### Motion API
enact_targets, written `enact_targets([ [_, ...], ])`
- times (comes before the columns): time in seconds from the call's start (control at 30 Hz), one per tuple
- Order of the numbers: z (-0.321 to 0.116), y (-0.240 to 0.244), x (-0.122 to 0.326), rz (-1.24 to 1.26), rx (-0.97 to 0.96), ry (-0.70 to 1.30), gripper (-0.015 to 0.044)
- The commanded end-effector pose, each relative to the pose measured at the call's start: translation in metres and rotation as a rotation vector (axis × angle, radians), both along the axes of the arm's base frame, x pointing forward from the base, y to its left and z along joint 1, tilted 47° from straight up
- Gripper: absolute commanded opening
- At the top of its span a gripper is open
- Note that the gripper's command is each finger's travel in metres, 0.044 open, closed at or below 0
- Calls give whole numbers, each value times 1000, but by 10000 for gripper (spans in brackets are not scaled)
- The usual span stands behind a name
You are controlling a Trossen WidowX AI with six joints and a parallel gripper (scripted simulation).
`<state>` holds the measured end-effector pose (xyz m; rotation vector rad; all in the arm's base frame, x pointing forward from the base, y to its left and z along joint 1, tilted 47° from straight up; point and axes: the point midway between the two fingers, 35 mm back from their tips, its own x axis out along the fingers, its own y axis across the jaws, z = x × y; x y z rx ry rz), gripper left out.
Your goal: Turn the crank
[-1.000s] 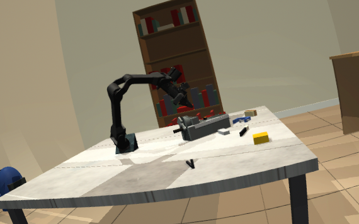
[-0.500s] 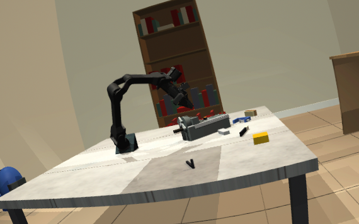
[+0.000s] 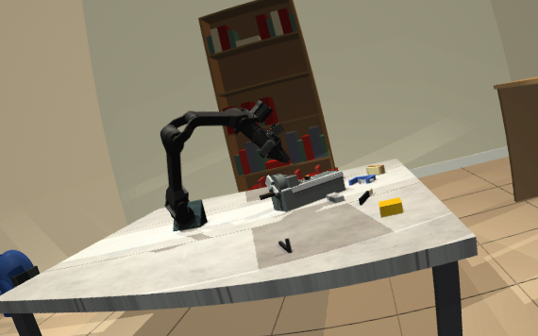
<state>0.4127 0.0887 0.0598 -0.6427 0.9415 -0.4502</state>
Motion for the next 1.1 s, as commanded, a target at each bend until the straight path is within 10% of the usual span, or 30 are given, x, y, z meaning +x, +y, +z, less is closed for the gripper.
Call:
enact_targets([
  [0.0,0,0,0,0,0,0,177],
  [0.23,0,0,0,0,0,0,0],
  [0.83,0,0,0,0,0,0,0],
  [1.07,0,0,0,0,0,0,184],
])
